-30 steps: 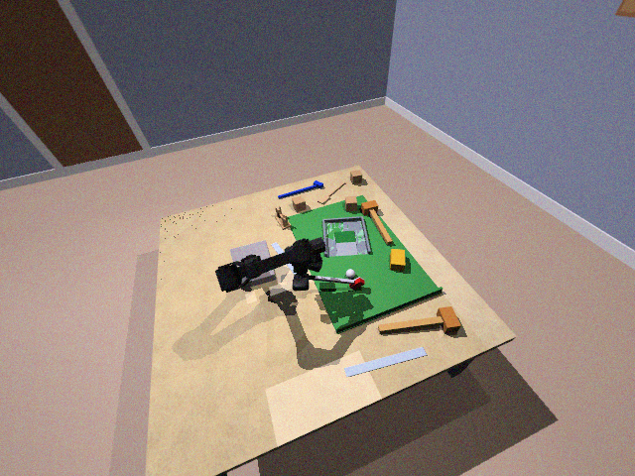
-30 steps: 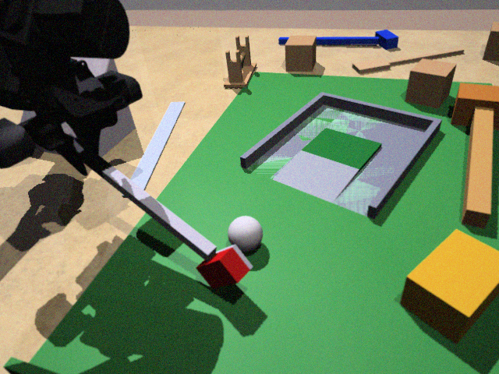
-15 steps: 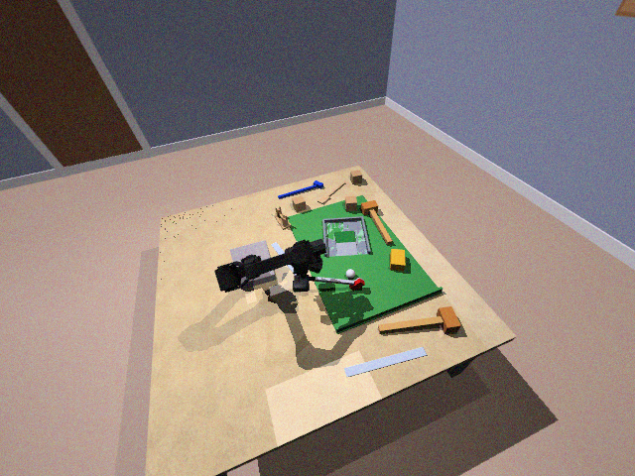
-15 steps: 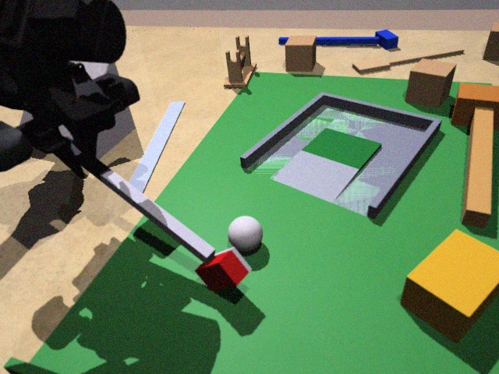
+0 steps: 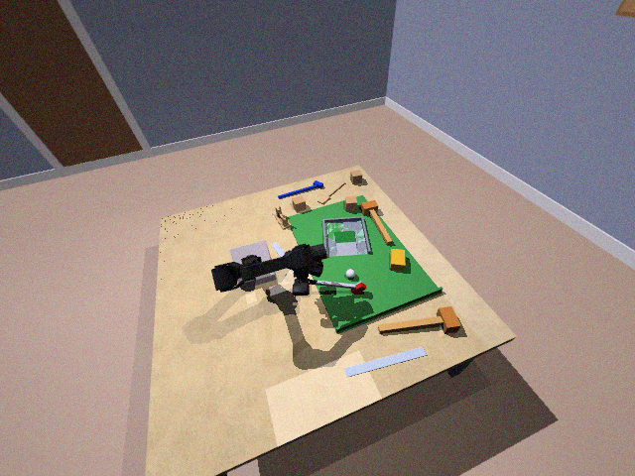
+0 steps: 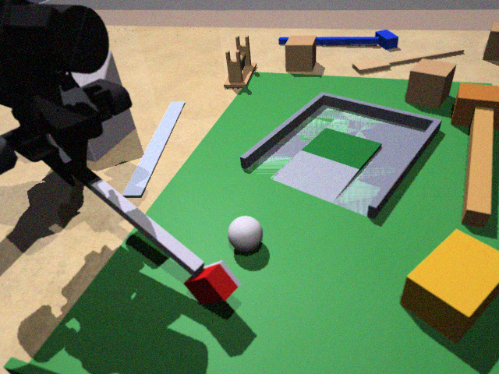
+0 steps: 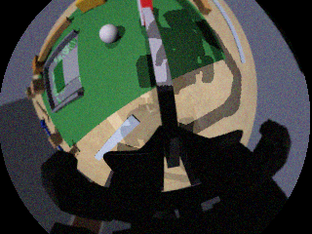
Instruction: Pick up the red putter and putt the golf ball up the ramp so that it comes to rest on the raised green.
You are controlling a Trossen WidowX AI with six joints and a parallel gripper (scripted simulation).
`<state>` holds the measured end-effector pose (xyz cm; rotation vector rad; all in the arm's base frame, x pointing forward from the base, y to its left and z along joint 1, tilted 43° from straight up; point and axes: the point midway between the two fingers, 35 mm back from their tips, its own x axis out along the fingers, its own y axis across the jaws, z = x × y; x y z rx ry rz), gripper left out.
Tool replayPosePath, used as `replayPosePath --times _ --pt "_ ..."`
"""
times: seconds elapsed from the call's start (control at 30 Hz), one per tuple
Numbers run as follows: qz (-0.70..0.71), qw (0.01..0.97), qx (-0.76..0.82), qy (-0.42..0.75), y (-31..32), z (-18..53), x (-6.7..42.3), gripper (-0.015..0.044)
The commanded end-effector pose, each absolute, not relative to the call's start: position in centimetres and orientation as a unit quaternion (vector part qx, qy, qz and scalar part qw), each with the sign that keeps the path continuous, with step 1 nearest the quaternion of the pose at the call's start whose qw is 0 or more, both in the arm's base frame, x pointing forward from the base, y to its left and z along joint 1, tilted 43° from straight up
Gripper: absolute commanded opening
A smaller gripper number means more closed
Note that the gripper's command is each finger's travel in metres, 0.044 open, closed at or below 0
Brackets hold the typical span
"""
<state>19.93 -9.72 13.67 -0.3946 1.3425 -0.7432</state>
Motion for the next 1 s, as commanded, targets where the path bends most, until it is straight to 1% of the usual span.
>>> replayPosePath --times 0.0,0.17,0.27,0.47,0.8,0.97 --pt "-0.324 0.703 -0.177 0.608 -7.0 11.1 21.6 0.0000" --pt "-0.325 0.703 -0.179 0.606 -2.0 6.6 22.8 0.0000" --pt "-0.328 0.704 -0.181 0.603 -0.5 5.3 22.7 0.0000" --pt "-0.328 0.704 -0.181 0.604 0.1 5.8 22.7 0.0000" --pt "-0.328 0.703 -0.181 0.604 3.4 9.4 22.5 0.0000" --pt "-0.326 0.704 -0.181 0.604 3.1 9.1 22.5 0.0000"
